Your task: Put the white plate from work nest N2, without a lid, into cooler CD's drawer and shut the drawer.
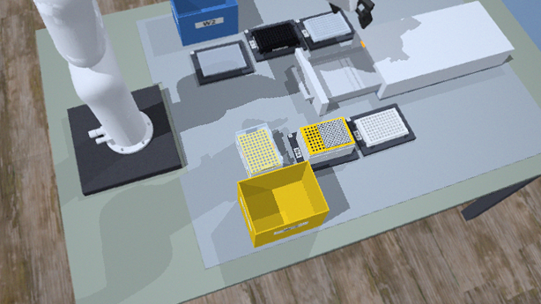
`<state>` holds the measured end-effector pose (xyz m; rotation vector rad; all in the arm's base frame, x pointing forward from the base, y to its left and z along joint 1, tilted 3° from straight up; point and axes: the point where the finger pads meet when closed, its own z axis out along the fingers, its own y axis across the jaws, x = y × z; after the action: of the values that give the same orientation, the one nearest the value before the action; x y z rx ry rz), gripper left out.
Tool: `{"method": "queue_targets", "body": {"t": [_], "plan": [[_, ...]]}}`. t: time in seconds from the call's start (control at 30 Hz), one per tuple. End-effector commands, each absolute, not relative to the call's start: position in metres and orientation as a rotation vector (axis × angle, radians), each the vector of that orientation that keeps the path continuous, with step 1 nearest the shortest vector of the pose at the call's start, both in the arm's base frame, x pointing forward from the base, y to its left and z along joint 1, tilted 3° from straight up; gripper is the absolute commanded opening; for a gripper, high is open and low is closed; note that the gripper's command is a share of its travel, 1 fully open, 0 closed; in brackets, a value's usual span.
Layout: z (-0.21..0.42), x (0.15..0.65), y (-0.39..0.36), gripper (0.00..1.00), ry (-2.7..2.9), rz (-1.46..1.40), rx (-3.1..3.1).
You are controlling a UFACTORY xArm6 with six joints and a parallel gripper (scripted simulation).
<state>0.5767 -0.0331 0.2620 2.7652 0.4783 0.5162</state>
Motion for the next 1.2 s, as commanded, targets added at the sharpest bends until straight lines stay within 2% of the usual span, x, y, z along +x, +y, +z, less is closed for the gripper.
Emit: {"method": "queue_targets", "body": {"t": [0.0, 0.73, 0.87, 1.0, 1.17], "plan": [[0.259, 0.565, -0.034, 1.00, 0.416, 0.468, 2.810], [0.230, 0.478, -0.023, 1.00, 0.034, 0.089, 3.049], [0.226, 0.462, -0.020, 1.00, 0.034, 0.089, 3.049], [0.223, 0.443, -0.014, 1.00, -0.070, -0.037, 3.100], [0.221, 0.432, -0.010, 1.00, -0.070, -0.037, 3.100]]}}
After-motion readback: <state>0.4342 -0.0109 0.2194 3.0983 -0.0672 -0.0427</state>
